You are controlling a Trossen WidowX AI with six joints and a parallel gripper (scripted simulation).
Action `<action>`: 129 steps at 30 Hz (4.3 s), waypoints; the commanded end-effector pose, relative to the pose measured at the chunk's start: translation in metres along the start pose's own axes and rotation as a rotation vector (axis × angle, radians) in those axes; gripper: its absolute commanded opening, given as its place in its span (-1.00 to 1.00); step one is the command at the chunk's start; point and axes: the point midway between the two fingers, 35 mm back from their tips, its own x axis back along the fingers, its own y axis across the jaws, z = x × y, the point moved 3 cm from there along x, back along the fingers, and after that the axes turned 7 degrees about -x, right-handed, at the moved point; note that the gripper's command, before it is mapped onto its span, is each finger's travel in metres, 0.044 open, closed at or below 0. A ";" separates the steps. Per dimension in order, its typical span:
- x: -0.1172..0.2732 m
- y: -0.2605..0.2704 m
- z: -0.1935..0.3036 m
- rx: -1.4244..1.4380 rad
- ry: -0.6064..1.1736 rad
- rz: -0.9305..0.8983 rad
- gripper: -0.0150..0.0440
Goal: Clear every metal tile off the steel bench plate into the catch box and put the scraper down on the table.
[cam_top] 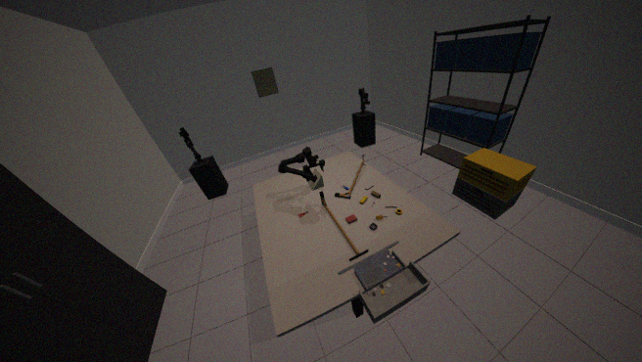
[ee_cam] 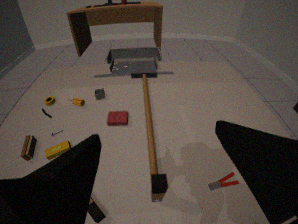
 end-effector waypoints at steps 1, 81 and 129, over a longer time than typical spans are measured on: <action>0.015 0.000 -0.014 0.001 -0.052 -0.005 1.00; -0.028 -0.004 0.027 0.007 0.096 0.014 1.00; -0.056 -0.022 0.099 -0.051 0.484 0.061 1.00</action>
